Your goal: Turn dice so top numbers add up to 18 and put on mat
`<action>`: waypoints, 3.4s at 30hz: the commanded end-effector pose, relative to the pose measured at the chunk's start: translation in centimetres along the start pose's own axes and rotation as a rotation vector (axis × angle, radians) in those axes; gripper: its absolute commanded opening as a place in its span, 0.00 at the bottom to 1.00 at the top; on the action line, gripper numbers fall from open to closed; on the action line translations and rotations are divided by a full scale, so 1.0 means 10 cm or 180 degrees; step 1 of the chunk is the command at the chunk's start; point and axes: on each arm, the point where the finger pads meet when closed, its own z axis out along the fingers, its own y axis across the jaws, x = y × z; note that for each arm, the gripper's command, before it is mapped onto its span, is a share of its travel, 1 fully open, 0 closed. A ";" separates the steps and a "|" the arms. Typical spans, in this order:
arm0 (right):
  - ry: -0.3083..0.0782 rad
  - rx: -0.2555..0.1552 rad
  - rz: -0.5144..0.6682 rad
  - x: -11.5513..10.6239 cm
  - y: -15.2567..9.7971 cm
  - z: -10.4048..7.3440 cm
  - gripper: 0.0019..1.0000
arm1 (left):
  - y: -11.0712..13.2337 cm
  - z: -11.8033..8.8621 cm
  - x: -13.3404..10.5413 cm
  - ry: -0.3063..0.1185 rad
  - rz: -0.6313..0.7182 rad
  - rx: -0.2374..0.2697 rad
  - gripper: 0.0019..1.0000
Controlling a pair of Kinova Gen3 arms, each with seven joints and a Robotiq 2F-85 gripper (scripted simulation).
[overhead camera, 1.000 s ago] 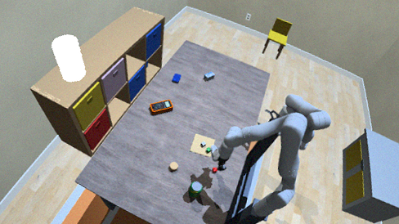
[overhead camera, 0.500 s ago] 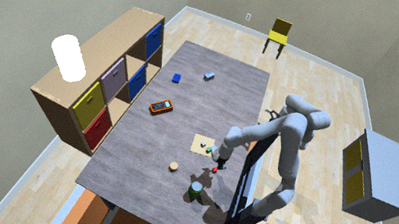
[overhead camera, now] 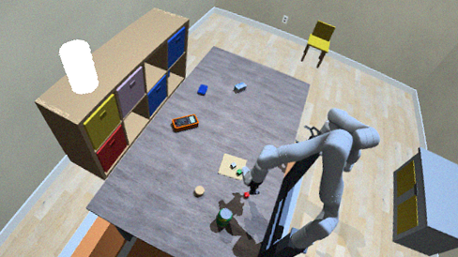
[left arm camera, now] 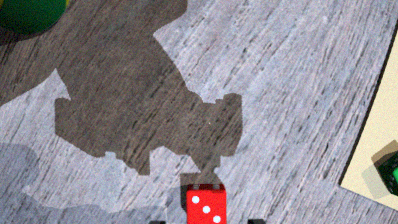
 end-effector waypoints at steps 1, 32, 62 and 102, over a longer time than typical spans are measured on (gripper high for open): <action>0.0001 -0.0001 0.0003 0.00 0.00 0.00 1.00 | 0.00 0.00 0.00 0.0003 0.0000 -0.0003 0.46; 0.0001 -0.0001 0.0003 0.00 0.00 0.00 1.00 | 0.00 0.29 0.00 0.0004 0.0002 -0.0002 0.46; 0.0001 -0.0001 0.0003 0.00 0.00 0.00 1.00 | 0.00 0.52 0.00 0.0004 0.0002 -0.0002 0.46; 0.0001 -0.0001 0.0003 0.00 0.00 0.00 1.00 | 0.00 0.73 0.00 0.0004 0.0002 -0.0002 0.46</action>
